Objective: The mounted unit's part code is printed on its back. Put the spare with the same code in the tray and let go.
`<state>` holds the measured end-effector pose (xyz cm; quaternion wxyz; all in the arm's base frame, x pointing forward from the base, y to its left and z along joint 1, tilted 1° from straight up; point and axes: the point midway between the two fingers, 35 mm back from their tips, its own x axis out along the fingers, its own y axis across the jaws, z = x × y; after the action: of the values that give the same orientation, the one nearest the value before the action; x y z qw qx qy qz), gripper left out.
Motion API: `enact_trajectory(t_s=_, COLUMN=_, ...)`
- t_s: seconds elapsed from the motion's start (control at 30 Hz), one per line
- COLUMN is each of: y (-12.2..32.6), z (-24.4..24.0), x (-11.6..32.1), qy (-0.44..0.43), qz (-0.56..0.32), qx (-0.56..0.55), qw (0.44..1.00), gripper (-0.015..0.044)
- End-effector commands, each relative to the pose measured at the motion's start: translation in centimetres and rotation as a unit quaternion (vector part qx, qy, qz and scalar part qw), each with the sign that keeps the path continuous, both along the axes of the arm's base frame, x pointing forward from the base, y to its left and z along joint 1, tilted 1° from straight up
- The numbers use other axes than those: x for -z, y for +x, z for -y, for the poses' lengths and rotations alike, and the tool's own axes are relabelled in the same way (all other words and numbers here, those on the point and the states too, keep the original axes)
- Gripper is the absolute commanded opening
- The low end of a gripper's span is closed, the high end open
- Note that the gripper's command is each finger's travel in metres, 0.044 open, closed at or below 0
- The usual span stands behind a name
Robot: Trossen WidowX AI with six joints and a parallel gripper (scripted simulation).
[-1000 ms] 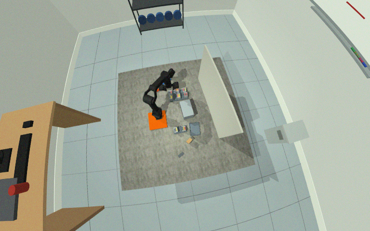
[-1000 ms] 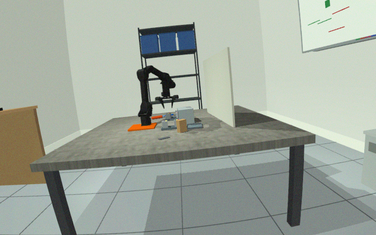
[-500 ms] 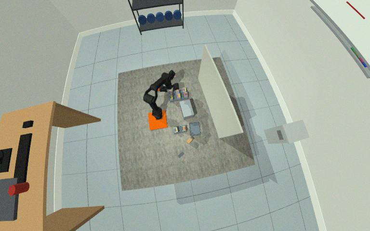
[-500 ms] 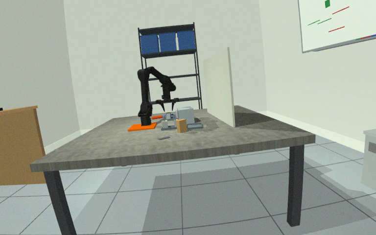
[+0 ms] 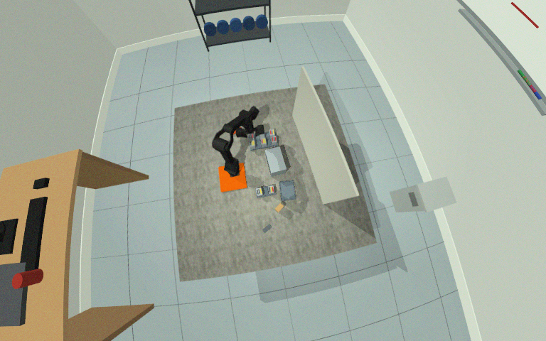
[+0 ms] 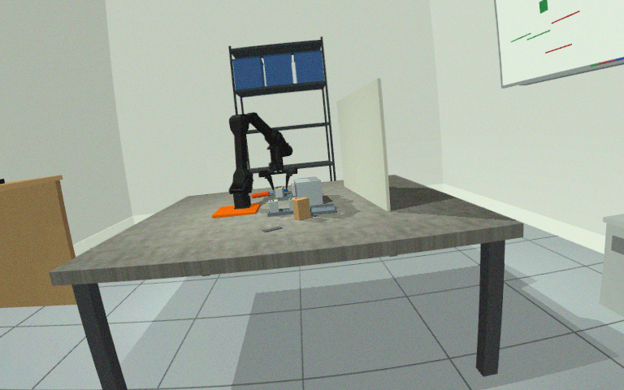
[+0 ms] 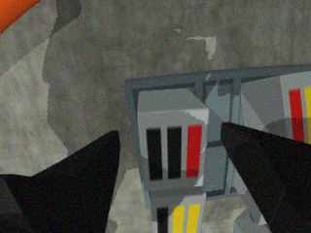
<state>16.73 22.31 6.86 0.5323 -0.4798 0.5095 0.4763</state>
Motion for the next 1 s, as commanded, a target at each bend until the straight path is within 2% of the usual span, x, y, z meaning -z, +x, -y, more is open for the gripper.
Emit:
enact_trajectory(t_s=0.0, y=0.0, z=0.1, x=0.8, qy=-0.002, qz=0.001, qx=0.001, qw=1.0, gripper=0.03)
enact_trajectory(t_s=0.5, y=-0.1, z=0.3, x=2.0, qy=-0.002, qz=0.001, qx=0.001, qw=1.0, gripper=0.03)
enact_trajectory(t_s=0.7, y=-0.1, z=0.2, x=1.9, qy=-0.001, qz=-0.001, qx=0.0, qw=1.0, gripper=0.0142)
enact_trajectory(t_s=0.93, y=-0.1, z=0.2, x=1.9, qy=-0.001, qz=-0.001, qx=0.0, qw=1.0, gripper=0.0096)
enact_trajectory(t_s=0.97, y=-0.1, z=0.2, x=1.9, qy=-0.001, qz=-0.001, qx=0.0, qw=1.0, gripper=0.007)
